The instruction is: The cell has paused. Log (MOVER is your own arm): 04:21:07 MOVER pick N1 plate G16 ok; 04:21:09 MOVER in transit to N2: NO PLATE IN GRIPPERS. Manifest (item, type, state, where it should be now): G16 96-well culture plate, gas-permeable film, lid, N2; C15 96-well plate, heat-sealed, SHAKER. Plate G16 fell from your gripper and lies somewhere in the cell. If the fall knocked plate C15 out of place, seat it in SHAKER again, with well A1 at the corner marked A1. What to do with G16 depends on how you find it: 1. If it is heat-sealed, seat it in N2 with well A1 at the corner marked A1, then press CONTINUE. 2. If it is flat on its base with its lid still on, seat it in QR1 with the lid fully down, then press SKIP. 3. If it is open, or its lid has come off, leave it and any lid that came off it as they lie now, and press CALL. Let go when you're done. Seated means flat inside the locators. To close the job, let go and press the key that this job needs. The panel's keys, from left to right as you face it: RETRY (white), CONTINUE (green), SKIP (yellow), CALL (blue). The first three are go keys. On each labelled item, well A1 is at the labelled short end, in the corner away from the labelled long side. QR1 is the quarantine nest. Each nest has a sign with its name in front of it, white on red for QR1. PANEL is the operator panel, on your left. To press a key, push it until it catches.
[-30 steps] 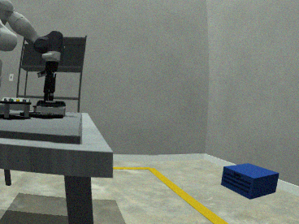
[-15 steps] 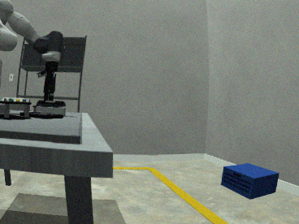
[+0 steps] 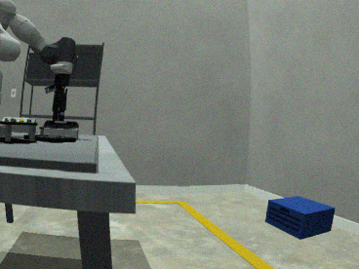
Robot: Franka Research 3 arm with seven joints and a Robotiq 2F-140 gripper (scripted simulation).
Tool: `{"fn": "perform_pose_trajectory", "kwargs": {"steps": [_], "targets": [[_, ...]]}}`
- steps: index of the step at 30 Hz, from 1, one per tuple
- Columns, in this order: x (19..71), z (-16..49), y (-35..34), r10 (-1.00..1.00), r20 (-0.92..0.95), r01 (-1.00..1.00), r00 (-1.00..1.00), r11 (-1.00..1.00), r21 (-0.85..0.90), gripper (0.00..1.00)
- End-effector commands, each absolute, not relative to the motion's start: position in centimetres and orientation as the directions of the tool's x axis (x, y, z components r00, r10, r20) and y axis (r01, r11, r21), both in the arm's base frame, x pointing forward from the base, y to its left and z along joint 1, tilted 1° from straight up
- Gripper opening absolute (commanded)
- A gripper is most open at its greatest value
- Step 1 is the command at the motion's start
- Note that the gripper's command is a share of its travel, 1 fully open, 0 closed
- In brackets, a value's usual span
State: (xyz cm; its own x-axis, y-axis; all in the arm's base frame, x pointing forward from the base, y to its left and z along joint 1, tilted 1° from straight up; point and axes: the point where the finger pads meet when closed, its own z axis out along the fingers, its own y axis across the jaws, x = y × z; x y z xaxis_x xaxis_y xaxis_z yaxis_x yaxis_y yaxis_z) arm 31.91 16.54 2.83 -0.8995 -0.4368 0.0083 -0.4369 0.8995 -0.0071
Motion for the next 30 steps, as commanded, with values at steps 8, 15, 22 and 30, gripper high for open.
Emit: {"fn": "perform_pose_trajectory", "kwargs": {"steps": [8, 15, 22, 30], "targets": [[32.09, 2.87, 16.59, -0.44, 0.004, -0.44, -0.898, 0.898, -0.008, 0.1], [32.09, 2.87, 16.59, -0.44, 0.004, -0.44, -0.898, 0.898, -0.008, 0.1], [32.09, 2.87, 16.59, -0.44, 0.004, -0.44, -0.898, 0.898, -0.008, 0.7], [32.09, 2.87, 16.59, -0.44, 0.004, -0.44, -0.898, 0.898, -0.008, 0.7]]}}
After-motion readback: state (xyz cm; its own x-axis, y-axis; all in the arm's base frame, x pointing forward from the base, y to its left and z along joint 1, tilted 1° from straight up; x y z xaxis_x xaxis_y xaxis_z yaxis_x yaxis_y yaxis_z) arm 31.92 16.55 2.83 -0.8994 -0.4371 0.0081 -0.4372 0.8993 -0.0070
